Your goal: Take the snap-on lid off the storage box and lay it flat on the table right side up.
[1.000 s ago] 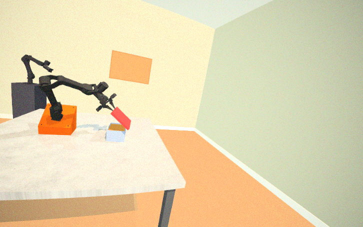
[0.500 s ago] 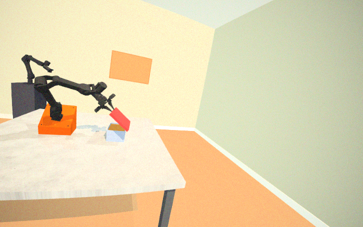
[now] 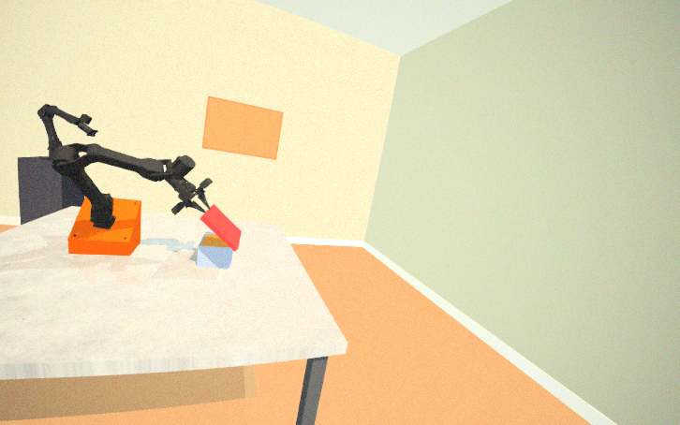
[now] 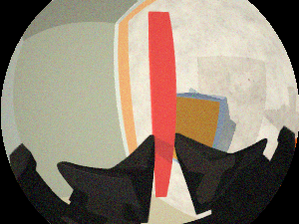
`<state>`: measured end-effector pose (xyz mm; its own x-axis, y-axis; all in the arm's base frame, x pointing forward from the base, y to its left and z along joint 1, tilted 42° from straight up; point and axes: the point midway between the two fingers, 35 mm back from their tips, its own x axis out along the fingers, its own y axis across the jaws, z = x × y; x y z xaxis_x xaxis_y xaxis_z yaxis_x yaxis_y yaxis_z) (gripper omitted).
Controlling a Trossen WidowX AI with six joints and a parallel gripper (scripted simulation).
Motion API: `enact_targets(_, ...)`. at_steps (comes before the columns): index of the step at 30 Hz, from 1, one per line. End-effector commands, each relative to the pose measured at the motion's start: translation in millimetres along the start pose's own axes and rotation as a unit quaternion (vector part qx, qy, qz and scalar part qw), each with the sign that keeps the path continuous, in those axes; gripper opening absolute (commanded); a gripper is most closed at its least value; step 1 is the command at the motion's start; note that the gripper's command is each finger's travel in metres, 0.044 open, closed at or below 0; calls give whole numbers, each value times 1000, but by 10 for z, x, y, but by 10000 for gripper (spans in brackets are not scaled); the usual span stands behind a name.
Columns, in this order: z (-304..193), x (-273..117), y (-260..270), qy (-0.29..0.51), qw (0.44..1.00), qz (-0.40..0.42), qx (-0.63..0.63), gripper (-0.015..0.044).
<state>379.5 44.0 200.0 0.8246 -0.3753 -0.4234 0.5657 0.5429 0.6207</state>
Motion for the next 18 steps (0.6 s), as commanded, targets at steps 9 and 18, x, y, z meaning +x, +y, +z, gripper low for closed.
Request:
enact_targets(9, 253, -42, 11, 3, 1000, 6, 0, 0)
enact_targets(18, 433, -61, -3, 2, 1000, 6, -1, 0)
